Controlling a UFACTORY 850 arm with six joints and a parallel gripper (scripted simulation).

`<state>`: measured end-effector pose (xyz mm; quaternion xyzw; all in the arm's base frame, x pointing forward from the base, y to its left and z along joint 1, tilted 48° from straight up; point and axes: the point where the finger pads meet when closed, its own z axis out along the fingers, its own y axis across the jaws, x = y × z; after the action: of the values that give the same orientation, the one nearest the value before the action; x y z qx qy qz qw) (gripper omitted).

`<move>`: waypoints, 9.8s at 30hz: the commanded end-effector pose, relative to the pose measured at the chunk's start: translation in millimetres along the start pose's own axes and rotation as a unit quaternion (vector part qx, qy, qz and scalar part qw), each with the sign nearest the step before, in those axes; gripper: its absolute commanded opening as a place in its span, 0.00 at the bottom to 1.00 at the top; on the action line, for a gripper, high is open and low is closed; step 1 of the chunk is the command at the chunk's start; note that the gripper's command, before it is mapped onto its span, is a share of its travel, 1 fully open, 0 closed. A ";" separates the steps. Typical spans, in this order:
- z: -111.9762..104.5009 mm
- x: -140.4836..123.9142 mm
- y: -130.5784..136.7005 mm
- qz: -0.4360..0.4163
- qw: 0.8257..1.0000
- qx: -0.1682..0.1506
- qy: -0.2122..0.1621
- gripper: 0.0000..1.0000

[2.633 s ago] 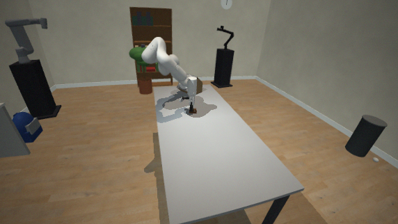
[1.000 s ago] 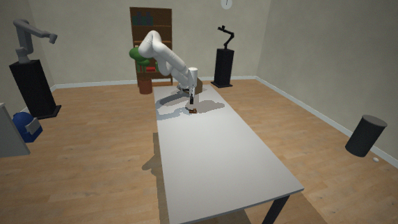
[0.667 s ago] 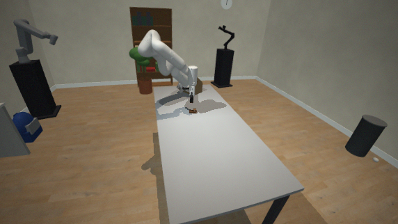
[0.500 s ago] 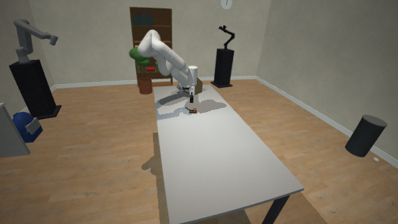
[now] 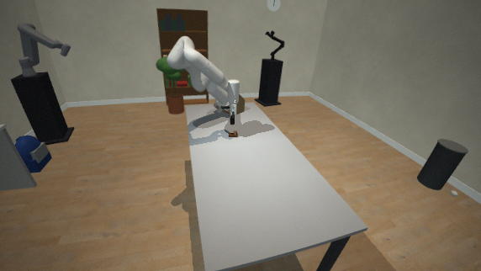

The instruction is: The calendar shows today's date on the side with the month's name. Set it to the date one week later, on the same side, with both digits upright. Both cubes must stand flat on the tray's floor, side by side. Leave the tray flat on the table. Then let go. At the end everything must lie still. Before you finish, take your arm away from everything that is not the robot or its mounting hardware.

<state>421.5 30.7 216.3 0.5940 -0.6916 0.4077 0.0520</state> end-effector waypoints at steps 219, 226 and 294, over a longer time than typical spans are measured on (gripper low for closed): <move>104.9 -118.2 -17.2 -0.990 -0.141 0.000 0.000 0.27; 104.9 -118.2 -17.2 -0.990 -0.141 0.000 0.000 0.27; 108.8 -118.2 -17.2 -0.990 -0.141 0.000 -0.001 0.27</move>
<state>515.0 54.8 86.8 -0.6012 -0.6856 0.1097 -0.3956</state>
